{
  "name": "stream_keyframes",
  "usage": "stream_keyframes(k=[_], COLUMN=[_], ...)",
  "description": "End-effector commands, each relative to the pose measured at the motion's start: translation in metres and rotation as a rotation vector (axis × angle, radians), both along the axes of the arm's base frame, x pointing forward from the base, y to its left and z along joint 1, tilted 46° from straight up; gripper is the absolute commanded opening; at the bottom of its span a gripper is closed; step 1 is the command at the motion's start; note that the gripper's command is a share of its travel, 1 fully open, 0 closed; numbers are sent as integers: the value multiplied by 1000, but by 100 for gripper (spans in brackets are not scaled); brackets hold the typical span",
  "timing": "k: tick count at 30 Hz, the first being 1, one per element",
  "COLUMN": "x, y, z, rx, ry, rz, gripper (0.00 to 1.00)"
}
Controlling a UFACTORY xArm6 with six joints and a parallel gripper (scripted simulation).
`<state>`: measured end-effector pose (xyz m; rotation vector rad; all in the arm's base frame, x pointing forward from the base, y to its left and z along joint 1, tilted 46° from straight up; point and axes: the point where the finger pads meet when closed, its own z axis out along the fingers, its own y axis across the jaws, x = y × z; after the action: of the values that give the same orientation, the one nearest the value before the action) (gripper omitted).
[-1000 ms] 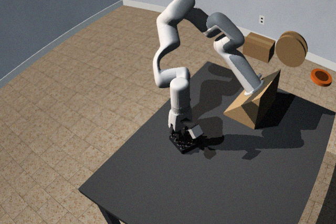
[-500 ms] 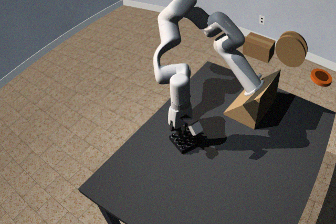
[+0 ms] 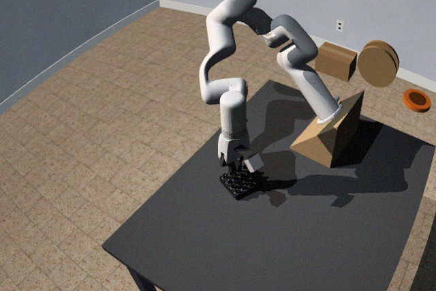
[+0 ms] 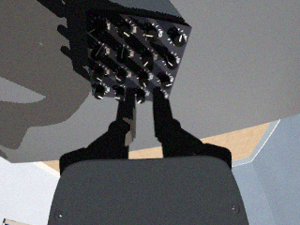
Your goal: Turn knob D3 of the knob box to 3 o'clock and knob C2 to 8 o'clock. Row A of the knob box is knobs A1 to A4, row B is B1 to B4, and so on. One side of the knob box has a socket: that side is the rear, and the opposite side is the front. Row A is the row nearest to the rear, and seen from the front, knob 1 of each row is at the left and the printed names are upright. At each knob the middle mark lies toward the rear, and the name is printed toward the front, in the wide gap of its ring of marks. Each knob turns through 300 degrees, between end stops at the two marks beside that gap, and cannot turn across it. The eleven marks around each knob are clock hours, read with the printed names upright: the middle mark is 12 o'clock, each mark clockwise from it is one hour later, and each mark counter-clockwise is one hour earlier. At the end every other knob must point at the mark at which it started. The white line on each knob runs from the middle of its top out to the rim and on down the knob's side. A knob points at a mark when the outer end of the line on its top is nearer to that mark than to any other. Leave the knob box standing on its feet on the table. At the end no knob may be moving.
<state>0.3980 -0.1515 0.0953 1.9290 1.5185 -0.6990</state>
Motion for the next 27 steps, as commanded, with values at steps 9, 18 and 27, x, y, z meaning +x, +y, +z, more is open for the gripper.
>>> stream_keyframes(k=[9, 18, 27], x=[3, 32, 37], y=[2, 20, 24], z=[1, 3, 4], rx=[-1, -18, -20], ry=[-21, -275, -320], rz=[-16, -261, -305], gripper=[19, 19, 19])
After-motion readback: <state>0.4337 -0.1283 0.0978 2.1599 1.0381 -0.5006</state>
